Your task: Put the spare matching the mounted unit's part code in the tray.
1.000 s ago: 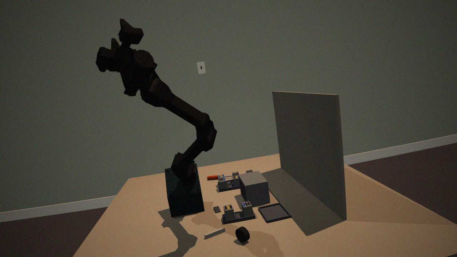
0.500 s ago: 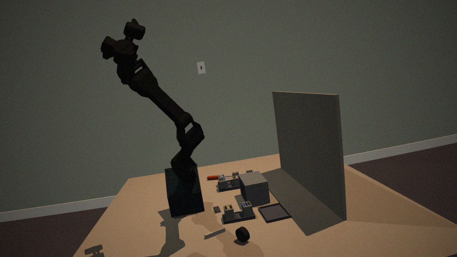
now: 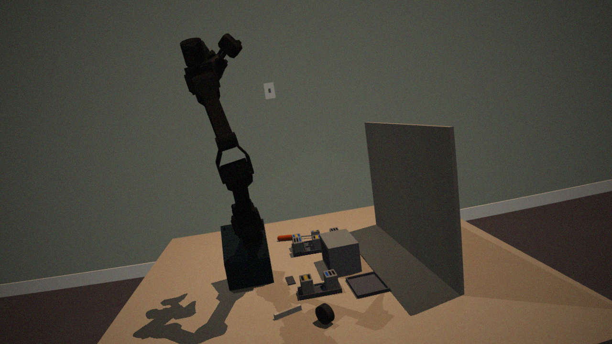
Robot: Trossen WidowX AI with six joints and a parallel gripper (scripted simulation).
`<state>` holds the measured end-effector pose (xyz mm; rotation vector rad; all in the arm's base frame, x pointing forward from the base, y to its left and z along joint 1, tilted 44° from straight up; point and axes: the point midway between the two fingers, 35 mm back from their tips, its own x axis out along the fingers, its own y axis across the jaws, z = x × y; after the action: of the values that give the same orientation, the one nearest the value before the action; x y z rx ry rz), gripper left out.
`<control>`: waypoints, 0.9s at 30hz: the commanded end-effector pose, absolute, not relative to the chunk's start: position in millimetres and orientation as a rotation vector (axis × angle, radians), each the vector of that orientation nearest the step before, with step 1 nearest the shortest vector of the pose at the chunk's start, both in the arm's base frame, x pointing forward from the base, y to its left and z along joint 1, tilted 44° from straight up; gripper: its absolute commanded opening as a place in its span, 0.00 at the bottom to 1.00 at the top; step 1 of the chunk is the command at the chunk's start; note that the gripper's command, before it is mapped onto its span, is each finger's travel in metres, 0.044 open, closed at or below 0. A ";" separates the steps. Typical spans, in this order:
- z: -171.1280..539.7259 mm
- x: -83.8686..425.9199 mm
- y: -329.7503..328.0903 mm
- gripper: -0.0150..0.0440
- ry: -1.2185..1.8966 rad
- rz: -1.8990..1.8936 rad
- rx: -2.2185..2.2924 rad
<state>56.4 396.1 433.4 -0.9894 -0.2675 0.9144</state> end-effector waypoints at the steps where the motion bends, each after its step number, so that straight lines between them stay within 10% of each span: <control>1: 402.1 101.5 399.6 1.00 -0.121 0.836 -1.016; 27: 180.4 369.2 211.2 1.00 0.951 0.061 -0.877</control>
<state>356.1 243.2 200.9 -0.9227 0.8452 0.1560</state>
